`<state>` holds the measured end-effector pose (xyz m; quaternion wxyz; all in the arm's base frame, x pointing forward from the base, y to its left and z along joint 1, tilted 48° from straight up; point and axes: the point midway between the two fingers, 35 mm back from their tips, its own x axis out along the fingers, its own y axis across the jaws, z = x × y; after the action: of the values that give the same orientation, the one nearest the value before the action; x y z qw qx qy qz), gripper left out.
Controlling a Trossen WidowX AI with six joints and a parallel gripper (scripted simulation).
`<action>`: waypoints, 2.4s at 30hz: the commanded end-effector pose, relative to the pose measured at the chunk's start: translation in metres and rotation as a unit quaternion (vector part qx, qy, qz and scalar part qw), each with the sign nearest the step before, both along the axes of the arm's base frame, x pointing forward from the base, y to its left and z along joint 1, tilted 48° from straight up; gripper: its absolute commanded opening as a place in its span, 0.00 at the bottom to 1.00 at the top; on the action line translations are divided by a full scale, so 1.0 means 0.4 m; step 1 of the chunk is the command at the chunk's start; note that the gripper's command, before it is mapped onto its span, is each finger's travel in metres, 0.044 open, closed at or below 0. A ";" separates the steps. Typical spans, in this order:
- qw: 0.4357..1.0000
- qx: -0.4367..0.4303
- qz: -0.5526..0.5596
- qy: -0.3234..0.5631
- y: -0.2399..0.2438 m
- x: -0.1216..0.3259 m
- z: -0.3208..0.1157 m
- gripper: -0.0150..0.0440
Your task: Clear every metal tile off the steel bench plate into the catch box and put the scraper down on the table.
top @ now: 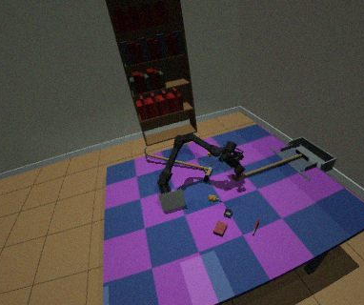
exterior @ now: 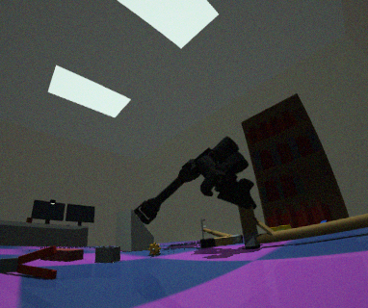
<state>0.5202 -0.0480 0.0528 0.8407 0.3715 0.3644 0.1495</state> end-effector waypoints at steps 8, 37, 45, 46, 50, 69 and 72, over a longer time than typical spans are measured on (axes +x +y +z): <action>1.000 -0.001 -0.002 -0.004 -0.012 -0.039 0.009 0.25; 1.000 -0.001 -0.003 -0.003 -0.014 -0.146 0.009 0.25; 1.000 -0.002 -0.004 -0.003 -0.013 -0.176 0.009 0.25; 1.000 -0.002 -0.004 -0.003 -0.012 -0.180 0.008 0.25; 1.000 -0.002 -0.004 -0.003 -0.011 -0.195 0.008 0.25; 1.000 -0.002 -0.005 -0.003 -0.004 -0.269 0.003 0.25; 1.000 -0.002 -0.005 -0.003 -0.002 -0.281 0.002 0.25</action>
<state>0.4118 -0.0461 0.0502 0.8398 0.3731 0.3664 0.1462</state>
